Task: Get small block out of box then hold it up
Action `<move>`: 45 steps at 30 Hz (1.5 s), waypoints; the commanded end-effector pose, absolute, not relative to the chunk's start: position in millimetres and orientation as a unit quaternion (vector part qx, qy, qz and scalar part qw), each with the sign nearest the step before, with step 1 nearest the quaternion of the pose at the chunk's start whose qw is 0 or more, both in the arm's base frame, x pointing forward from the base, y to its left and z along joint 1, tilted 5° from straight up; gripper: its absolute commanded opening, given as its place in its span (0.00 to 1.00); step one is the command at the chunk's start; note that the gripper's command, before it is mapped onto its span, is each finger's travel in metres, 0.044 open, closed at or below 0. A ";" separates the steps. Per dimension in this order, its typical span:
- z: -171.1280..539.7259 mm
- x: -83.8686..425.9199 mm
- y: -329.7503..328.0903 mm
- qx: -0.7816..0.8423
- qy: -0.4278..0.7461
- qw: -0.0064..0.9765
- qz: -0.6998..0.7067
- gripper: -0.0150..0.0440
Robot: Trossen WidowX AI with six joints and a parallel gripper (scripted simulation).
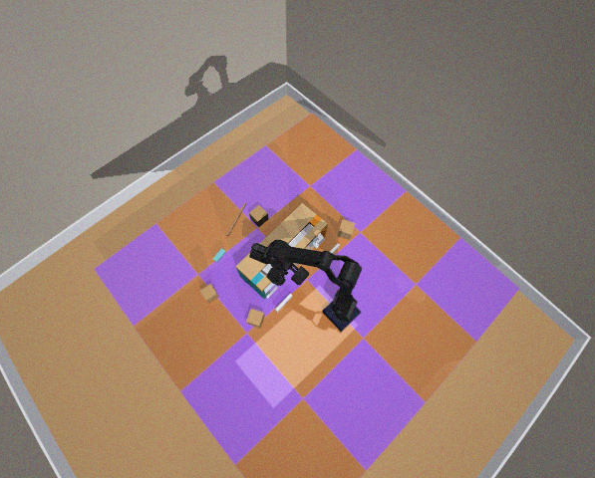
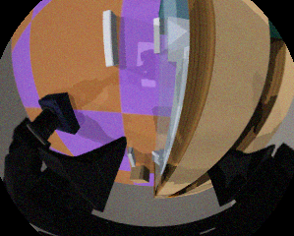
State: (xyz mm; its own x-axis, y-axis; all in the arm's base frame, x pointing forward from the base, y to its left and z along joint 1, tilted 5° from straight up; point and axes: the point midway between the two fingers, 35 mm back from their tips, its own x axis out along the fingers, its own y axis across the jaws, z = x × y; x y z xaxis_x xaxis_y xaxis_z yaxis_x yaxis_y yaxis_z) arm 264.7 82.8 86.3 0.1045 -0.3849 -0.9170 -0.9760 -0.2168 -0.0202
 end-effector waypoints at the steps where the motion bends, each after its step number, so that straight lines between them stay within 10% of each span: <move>1: 86.3 264.7 82.8 -0.656 0.519 0.350 0.423 0.93; 45: 92.5 284.4 -4.7 -0.657 0.521 0.347 0.420 0.93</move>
